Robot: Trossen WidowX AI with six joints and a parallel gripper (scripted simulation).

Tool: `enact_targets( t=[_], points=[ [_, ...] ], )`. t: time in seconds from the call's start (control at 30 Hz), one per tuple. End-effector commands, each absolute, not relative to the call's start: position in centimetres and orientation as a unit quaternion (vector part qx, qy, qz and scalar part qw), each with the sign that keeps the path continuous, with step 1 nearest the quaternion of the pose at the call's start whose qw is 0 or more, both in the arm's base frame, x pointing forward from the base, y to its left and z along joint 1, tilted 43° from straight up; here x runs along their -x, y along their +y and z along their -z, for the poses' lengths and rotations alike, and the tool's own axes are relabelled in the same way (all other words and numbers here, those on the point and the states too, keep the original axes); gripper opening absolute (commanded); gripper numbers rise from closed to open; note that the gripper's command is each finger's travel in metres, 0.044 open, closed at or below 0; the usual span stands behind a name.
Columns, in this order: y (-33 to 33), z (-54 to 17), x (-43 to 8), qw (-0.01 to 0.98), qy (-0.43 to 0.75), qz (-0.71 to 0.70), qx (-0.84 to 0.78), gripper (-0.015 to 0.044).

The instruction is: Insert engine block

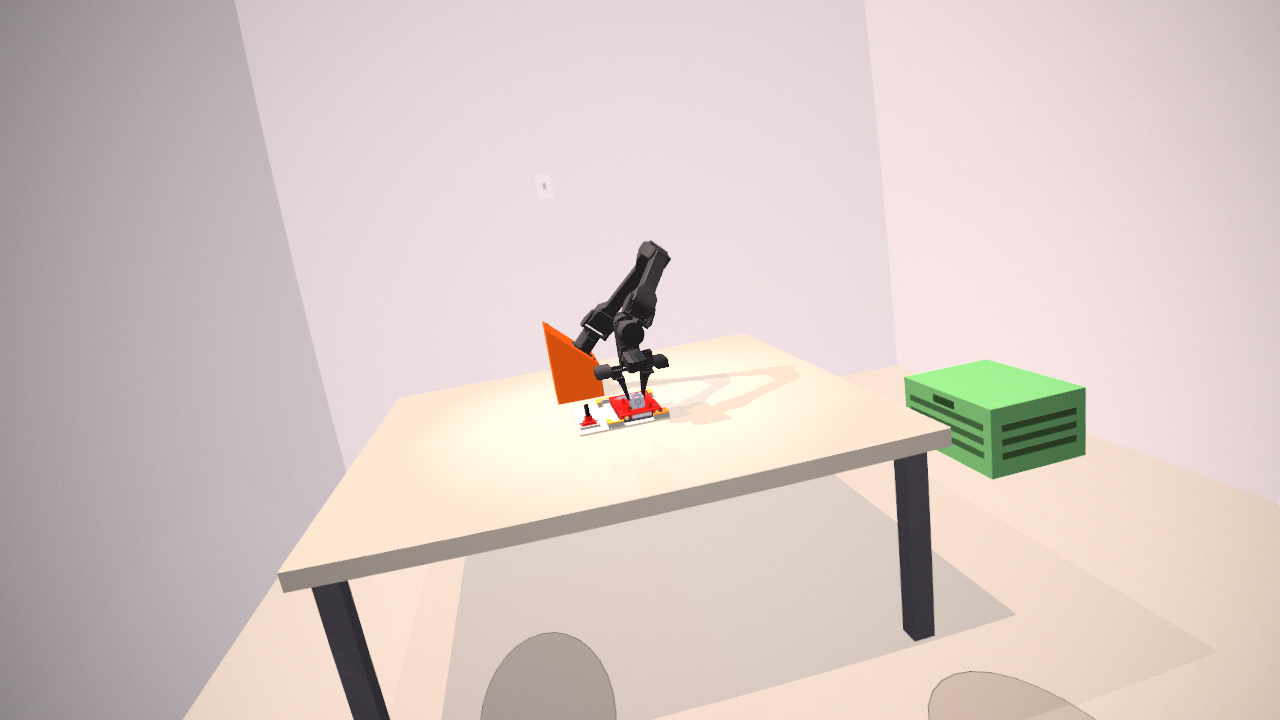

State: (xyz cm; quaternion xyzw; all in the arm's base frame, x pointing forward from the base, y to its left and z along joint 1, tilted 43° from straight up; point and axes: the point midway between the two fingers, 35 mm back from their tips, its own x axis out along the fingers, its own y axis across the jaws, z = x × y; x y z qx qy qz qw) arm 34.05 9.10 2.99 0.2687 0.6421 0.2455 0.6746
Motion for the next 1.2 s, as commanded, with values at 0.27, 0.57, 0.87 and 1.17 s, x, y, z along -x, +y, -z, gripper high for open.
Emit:
enact_targets(
  t=[0.27, 0.57, 0.87, 1.17],
  points=[
    [9.26, -2.84, -34.06, 0.674, 0.642, -0.245, -0.271, 0.0158],
    [9.36, -2.74, -34.06, 0.674, 0.642, -0.245, -0.271, 0.0158],
    [9.37, -2.73, -34.06, 0.675, 0.642, -0.246, -0.269, 0.0237],
    [9.37, -2.73, -34.06, 0.675, 0.642, -0.246, -0.269, 0.0440]
  ],
)
